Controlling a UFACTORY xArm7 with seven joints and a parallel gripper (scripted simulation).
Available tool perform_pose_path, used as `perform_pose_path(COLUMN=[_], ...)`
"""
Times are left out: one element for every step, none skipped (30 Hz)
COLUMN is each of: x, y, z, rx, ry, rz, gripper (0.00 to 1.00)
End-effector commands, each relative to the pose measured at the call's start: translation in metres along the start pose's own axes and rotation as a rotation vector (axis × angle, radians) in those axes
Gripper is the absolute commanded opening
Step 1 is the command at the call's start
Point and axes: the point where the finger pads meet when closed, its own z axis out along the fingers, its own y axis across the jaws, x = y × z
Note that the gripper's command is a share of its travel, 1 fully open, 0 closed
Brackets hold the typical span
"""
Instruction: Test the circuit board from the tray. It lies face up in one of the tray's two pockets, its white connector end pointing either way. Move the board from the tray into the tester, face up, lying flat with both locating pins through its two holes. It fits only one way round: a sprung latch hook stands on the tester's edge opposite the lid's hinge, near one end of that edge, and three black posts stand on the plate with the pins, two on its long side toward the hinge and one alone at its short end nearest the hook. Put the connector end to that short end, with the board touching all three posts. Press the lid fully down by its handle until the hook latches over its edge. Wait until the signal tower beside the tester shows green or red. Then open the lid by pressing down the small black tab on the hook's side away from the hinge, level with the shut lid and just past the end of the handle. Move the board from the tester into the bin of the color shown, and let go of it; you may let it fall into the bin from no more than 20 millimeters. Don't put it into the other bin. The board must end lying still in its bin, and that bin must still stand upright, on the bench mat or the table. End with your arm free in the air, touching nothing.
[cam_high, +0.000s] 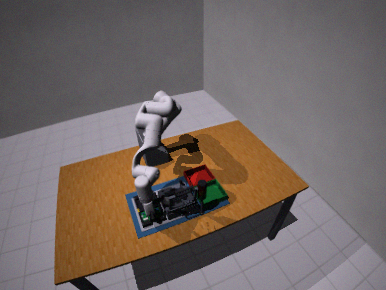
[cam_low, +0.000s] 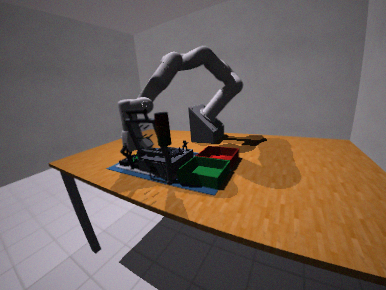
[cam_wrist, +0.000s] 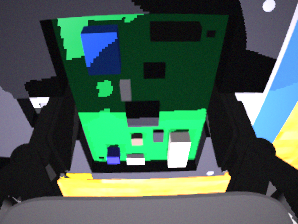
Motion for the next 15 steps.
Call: perform_pose_path(x=[-0.0013, -0.0013, -0.0013, -0.0013, -0.0013, -0.0013, -0.0013, -0.0013, -0.0013, -0.0013, -0.0013, -0.0013, -0.0013, -0.0013, -0.0013], y=[0.0016, 0.0016, 0.0016, 0.0016, 0.0016, 0.0016, 0.0016, 0.0016, 0.0016, 0.0016, 0.0016, 0.0016, 0.0016, 0.0016, 0.0016], z=[-0.0026, -0.0026, -0.0026, -0.0026, -0.0026, -0.0026, -0.0026, -0.0026, -0.0026, -0.0026, -0.0026, -0.0026, -0.0026, -0.0026, -0.0026], rx=[-0.004, -0.004, -0.004, -0.004, -0.004, -0.004, -0.004, -0.004, -0.004, -0.004, -0.004, -0.004, -0.004, -0.004, -0.004], ry=[-0.003, -0.003, -0.003, -0.003, -0.003, -0.003, -0.003, -0.003, -0.003, -0.003, -0.003, -0.003, -0.003, -0.003, -0.003], rz=[0.000, 0.000, 0.000, 0.000, 0.000, 0.000, 0.000, 0.000, 0.000, 0.000, 0.000, 0.000, 0.000, 0.000, 0.000], gripper=[0.89, 0.89, 0.89, 0.89, 0.89, 0.89, 0.89, 0.85, 0.85, 0.85, 0.85, 0.85, 0.85, 0.85, 0.85])
